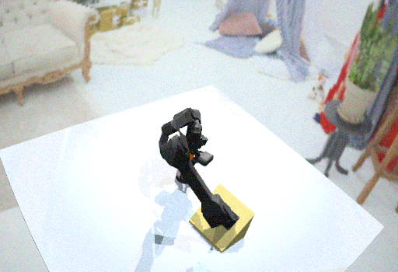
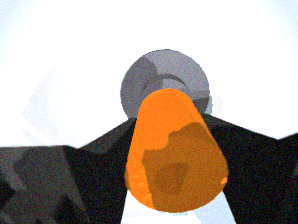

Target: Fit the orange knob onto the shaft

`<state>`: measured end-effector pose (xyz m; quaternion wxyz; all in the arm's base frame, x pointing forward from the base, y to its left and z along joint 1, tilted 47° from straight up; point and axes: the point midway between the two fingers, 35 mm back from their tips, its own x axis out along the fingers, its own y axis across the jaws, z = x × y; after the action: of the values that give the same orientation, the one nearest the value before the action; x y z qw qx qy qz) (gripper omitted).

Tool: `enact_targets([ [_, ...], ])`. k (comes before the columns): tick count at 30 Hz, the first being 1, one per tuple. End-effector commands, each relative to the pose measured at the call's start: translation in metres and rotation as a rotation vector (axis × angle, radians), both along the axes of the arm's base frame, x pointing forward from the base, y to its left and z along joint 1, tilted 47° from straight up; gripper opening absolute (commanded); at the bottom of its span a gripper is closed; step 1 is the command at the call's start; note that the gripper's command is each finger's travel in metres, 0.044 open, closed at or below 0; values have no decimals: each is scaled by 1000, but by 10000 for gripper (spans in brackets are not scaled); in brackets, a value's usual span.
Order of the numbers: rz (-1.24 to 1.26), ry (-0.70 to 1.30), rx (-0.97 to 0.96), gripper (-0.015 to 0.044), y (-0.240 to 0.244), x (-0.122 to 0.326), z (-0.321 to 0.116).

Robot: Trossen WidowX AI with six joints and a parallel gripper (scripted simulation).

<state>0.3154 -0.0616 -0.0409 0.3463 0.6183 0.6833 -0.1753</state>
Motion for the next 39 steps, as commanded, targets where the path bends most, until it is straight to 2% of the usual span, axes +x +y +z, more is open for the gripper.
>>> enact_targets([
  [1, -16, 15, -2, 0, -2, 1, 2],
  [7, -143, 148, -1, 0, -1, 0, 0],
  [39, -117, 120, -1, 0, 2, 0, -2],
])
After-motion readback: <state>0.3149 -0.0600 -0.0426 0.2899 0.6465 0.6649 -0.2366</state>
